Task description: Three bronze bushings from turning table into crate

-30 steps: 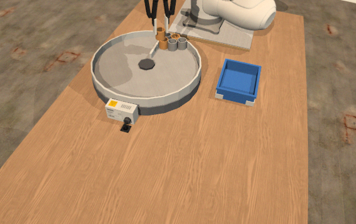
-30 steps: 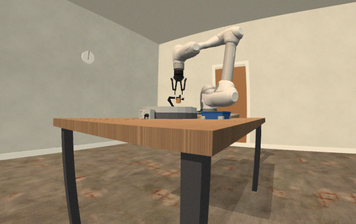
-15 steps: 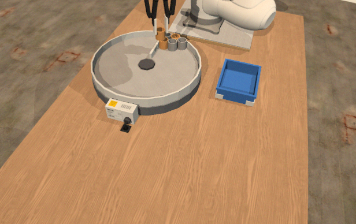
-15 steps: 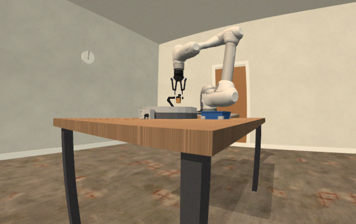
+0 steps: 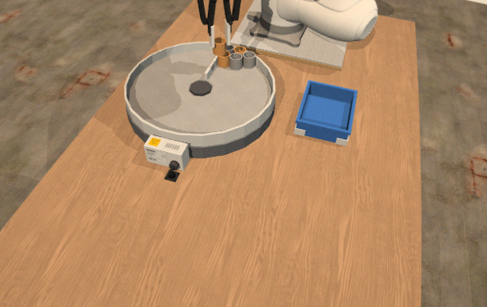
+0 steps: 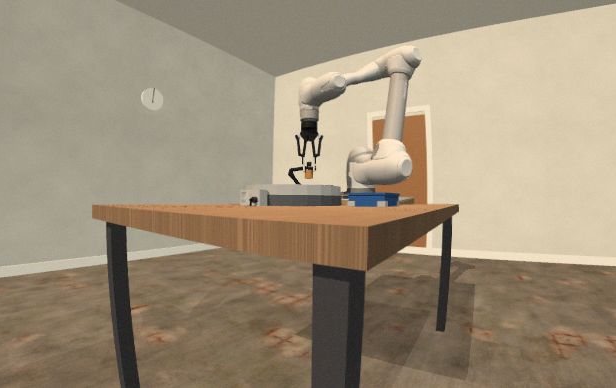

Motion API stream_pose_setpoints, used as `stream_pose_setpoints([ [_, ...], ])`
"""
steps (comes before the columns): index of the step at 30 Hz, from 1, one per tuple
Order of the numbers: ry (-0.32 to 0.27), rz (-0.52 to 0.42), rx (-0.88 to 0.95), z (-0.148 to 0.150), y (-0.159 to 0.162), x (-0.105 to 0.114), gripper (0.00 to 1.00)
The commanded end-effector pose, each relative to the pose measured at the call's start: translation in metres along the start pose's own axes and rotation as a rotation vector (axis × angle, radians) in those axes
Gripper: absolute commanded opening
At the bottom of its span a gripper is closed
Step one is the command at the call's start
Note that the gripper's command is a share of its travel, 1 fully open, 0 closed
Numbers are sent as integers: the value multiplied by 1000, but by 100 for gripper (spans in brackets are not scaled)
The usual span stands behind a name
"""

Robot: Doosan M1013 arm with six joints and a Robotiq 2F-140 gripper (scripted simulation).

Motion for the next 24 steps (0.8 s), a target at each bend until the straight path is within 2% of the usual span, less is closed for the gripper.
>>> stream_pose_setpoints([
  [1, 0, 0, 0, -1, 0, 0, 0],
  [15, 0, 0, 0, -34, -21, 0, 0],
  [24, 0, 0, 0, -94, -59, 1, 0],
])
Point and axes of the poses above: the point where the finger pads meet when closed, its own x axis back along the fingers, its own z axis across the jaws, y = z × x, the point moved 7 cm from there along x, back along the fingers, and after that the axes turned 9 degrees about -x, right-handed, at the moved point
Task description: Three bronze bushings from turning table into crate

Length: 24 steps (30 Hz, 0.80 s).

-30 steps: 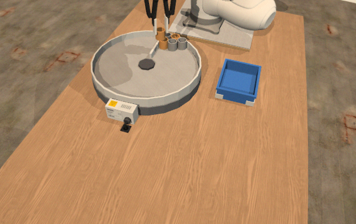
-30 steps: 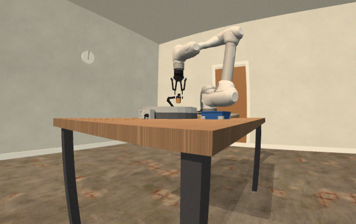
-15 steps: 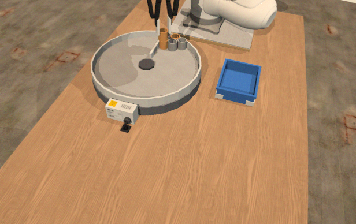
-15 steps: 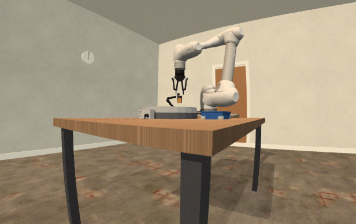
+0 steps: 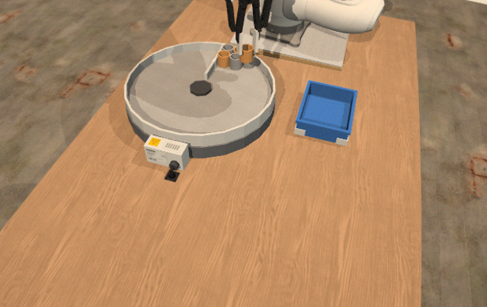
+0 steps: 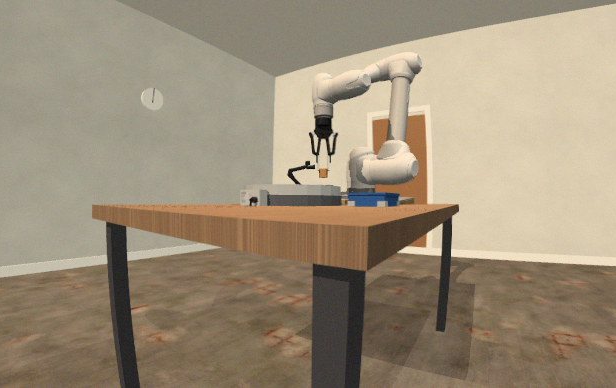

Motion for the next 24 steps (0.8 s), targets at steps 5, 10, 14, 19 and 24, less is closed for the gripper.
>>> stream_pose_setpoints([
  [5, 3, -2, -2, -63, -41, 0, 0],
  [10, 3, -2, -2, -87, -57, 0, 0],
  [14, 3, -2, -2, -121, -78, 0, 0],
  [19, 3, -2, -2, -160, -102, 0, 0],
  [24, 3, -2, -2, -185, -118, 1, 0],
])
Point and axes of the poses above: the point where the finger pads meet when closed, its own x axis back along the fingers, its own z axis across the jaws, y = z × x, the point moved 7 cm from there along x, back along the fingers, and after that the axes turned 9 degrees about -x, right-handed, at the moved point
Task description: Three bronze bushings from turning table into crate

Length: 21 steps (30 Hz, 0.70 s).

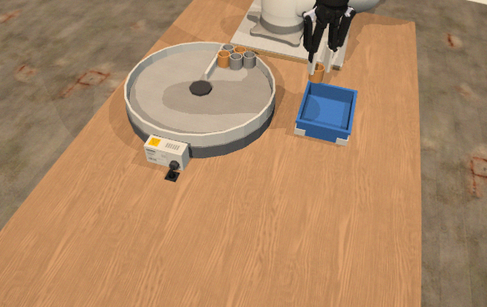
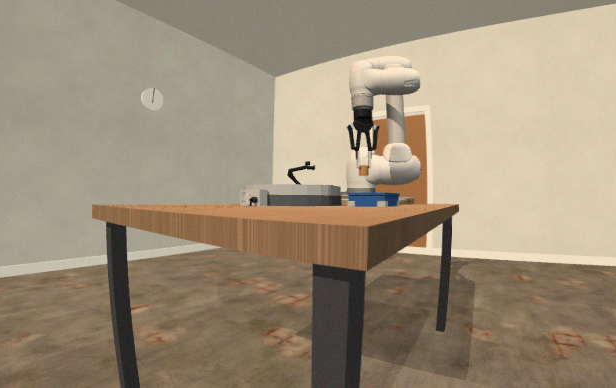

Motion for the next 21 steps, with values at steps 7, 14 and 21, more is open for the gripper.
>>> stream_pose_setpoints([
  [7, 5, -2, -2, -36, -25, 0, 0],
  [14, 5, -2, -2, -42, -29, 0, 0],
  [21, 5, -2, -2, -42, -29, 0, 0],
])
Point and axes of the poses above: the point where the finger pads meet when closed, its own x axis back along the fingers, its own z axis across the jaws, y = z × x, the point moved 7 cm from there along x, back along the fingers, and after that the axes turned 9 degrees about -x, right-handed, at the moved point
